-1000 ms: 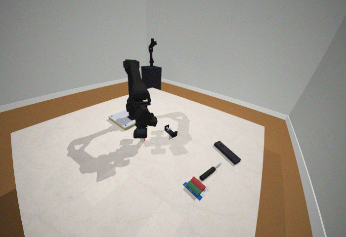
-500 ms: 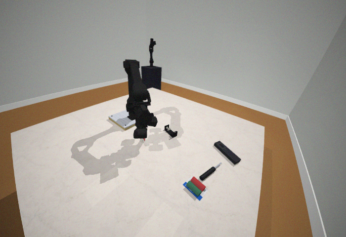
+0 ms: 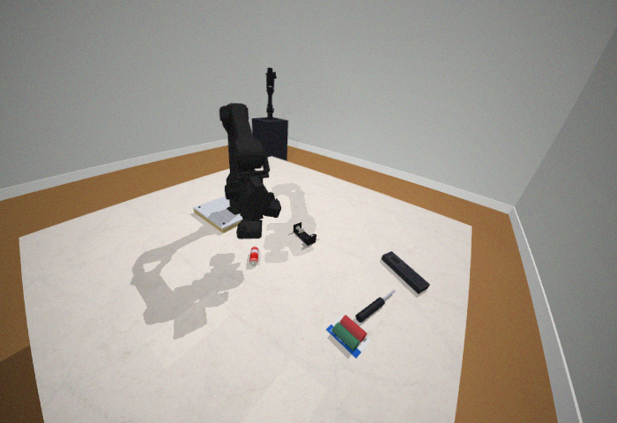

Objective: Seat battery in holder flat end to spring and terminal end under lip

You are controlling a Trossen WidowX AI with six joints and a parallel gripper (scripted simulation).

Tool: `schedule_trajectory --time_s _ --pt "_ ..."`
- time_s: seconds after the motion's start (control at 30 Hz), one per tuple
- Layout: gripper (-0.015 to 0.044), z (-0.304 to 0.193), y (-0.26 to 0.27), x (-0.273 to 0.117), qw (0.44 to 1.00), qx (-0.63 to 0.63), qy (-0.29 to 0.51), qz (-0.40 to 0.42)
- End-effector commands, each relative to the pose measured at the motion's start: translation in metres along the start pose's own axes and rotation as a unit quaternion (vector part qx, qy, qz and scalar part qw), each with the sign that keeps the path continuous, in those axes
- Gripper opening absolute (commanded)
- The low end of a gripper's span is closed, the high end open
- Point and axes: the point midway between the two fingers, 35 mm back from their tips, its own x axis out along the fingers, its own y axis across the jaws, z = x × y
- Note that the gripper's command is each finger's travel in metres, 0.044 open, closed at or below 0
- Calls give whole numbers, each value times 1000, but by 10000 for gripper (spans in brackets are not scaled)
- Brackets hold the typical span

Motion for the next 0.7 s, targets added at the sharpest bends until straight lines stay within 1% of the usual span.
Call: schedule_trajectory --time_s 0.0,0.1,0.53,0.6,0.67 --pt "0 0 -1 -37 1000 -2 -3 -13" --pt "0 -1 1 -48 1000 -3 -3 -13" --pt "0 -1 2 -43 1000 -1 -2 -7" --pt "53 -1 0 -40 999 32 -2 -8" --pt "105 -1 -3 -33 992 122 -3 -8"
